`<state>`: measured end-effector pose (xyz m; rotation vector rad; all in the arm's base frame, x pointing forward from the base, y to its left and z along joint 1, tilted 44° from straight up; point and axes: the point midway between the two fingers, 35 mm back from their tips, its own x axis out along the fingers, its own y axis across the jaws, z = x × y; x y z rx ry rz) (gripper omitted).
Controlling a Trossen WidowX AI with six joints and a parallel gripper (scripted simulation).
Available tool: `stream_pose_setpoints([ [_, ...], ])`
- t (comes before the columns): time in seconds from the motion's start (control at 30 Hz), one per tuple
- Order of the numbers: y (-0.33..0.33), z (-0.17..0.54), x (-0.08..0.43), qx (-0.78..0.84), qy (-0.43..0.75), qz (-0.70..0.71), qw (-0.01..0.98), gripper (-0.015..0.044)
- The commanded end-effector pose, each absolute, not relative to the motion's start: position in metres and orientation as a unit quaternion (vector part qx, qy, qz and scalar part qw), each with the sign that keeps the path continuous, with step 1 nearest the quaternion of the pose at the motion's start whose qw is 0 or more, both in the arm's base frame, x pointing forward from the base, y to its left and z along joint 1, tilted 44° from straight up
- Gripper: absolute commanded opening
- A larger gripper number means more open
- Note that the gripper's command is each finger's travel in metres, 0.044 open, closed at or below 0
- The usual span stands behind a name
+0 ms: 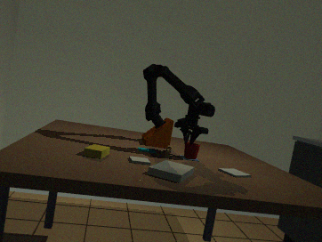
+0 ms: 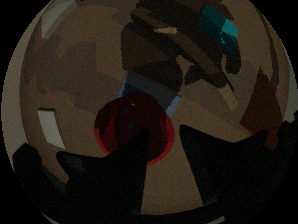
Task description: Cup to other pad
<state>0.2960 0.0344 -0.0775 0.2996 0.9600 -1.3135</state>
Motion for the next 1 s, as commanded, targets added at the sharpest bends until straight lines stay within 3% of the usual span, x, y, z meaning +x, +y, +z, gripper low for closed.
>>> stream_pose_setpoints([
  [0.0, 0.027, -0.085, 0.294, 0.127, 0.428, -0.586, 0.677, 0.0148],
  [0.67, 0.014, -0.097, 0.291, 0.126, 0.427, -0.587, 0.677, 0.0148],
  [0.77, 0.016, -0.096, 0.292, 0.130, 0.427, -0.586, 0.676, 0.0069],
  [0.97, 0.016, -0.096, 0.292, 0.130, 0.427, -0.586, 0.676, 0.0029],
])
